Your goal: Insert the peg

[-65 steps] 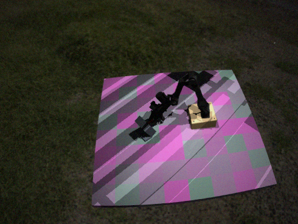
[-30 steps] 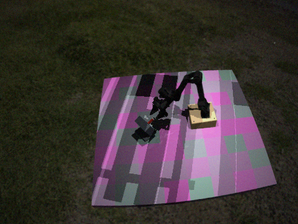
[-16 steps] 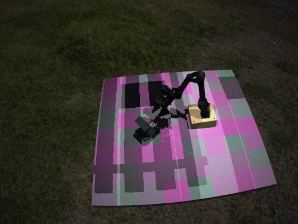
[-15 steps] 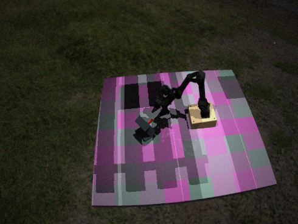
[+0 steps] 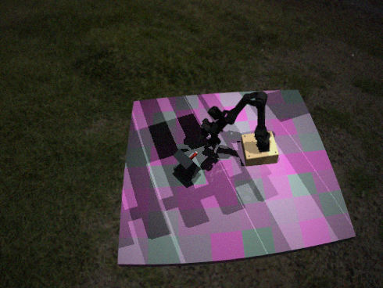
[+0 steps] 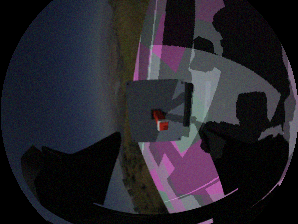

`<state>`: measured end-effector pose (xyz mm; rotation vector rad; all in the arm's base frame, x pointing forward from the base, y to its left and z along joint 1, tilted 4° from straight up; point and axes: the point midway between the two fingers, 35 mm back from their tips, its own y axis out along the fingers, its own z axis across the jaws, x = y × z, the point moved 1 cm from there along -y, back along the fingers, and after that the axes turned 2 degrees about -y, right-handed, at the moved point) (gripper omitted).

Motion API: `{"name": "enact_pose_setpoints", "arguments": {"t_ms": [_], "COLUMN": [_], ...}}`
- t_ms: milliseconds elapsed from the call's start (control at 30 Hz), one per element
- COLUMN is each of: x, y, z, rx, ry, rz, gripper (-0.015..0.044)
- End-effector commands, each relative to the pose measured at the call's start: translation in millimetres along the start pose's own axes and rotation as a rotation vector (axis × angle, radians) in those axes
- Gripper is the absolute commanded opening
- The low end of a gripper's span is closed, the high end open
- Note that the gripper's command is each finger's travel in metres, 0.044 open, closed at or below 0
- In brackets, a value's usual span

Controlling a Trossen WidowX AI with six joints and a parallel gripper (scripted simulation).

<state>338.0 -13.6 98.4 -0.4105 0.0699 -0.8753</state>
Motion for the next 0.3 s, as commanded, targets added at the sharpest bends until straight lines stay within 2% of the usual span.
{"name": "enact_pose_setpoints", "arguments": {"t_ms": [0, 267], "x": [0, 0], "y": [-4, -14], "z": [1, 0], "rx": [0.004, 0.004], "ry": [-0.004, -0.004], "rz": [0.003, 0.002], "gripper": [0.044, 0.044]}}
